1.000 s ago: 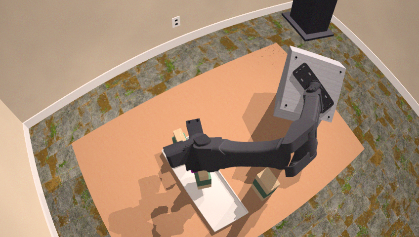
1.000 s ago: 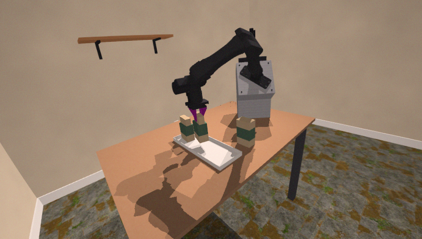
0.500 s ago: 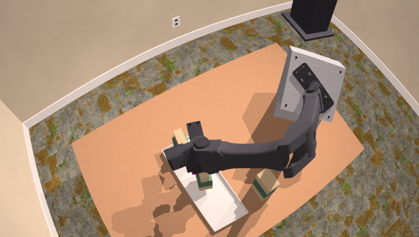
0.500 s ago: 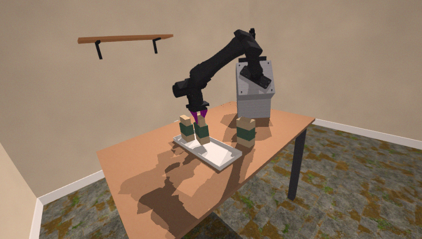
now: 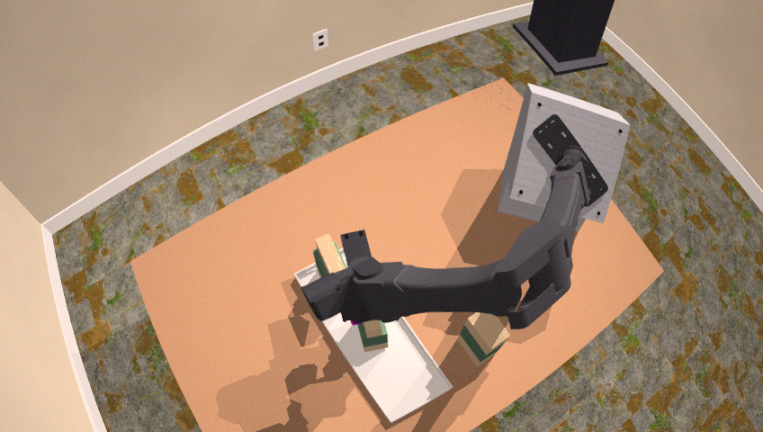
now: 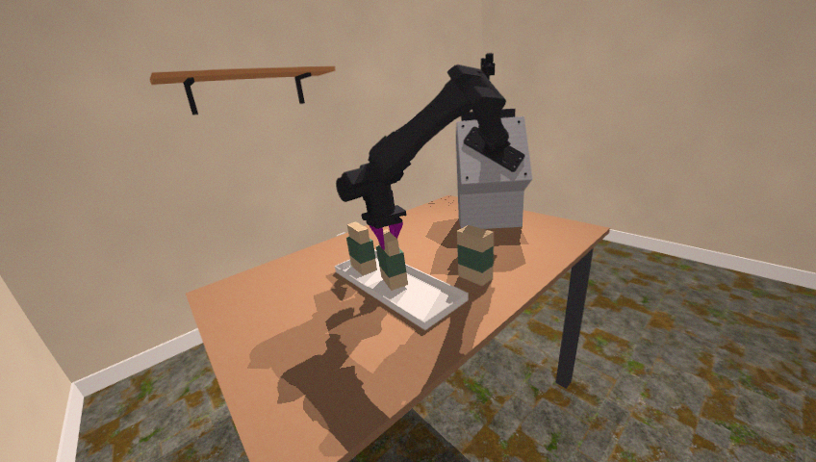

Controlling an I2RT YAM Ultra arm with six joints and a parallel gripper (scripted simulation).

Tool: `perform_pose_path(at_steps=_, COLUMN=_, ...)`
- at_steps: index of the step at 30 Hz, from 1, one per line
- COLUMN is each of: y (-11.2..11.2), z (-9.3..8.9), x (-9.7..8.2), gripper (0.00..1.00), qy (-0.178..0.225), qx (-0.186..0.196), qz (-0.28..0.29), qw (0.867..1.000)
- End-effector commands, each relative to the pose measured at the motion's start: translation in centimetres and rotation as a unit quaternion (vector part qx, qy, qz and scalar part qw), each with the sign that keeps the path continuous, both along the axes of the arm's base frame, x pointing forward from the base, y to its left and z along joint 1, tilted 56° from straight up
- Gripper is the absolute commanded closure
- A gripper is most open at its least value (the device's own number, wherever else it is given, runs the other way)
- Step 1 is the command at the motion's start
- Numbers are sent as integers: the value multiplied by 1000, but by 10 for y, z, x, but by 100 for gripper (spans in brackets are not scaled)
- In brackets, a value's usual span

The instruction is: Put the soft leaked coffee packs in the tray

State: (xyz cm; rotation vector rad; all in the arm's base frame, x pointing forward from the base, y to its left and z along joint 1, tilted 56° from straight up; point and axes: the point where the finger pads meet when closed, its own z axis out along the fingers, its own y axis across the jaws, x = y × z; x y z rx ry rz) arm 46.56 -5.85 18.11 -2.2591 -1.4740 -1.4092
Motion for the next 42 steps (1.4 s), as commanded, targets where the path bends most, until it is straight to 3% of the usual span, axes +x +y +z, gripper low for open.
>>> perform_pose_path(at_steps=1, y=-14, z=-7, x=1, gripper=74, qy=2, qx=-2, qz=-25, qw=1000)
perform_pose_path(at_steps=5, y=-13, z=-12, x=4, gripper=74, qy=5, qx=0, qz=-25, qw=1000)
perform_pose_path(at_steps=10, y=-13, z=4, x=5, gripper=74, qy=-14, qx=-8, qz=-25, qw=1000)
perform_pose_path(at_steps=42, y=-13, z=4, x=4, gripper=74, qy=-12, qx=-8, qz=-24, qw=1000)
